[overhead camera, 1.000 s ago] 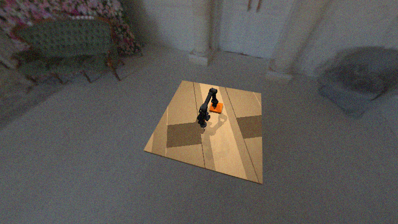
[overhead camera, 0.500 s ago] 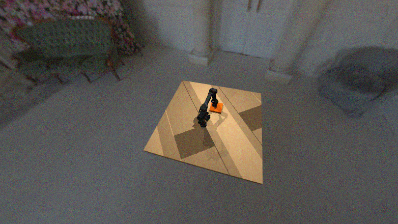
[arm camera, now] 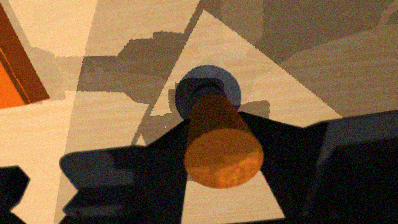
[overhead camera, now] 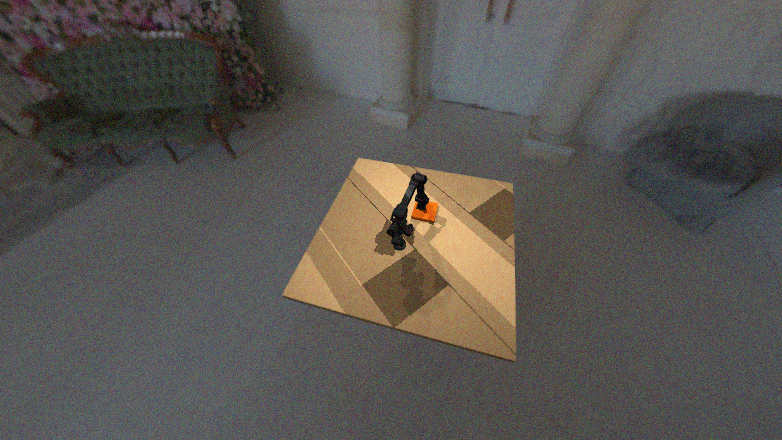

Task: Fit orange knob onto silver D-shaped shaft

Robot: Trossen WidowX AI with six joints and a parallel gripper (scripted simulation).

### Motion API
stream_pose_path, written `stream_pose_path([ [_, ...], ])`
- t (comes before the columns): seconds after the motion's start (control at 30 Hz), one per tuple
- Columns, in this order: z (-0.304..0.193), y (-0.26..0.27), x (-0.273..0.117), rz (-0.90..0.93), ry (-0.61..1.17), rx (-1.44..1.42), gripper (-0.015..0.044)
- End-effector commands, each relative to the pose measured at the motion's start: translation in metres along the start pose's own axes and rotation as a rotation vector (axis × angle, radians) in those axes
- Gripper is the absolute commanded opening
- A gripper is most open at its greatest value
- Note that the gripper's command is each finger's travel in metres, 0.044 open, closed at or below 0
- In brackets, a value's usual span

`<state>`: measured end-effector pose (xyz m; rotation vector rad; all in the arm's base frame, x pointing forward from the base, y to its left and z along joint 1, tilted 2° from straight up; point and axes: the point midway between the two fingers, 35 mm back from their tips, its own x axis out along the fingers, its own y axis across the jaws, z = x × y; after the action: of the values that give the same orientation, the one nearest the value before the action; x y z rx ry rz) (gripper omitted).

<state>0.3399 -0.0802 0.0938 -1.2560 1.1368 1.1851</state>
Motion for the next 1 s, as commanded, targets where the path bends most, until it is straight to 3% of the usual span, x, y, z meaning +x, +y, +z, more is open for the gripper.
stream_pose_path([
  [0.0,0.0003,0.0000,0.0019,-0.001,-0.001,-0.009,0.0000],
  [0.6,0.0010,0.0012,-0.0016,0.000,-0.001,-0.009,0.0000],
  [0.97,0.0000,-0.0012,-0.0011,-0.001,-0.001,-0.218,0.0000],
])
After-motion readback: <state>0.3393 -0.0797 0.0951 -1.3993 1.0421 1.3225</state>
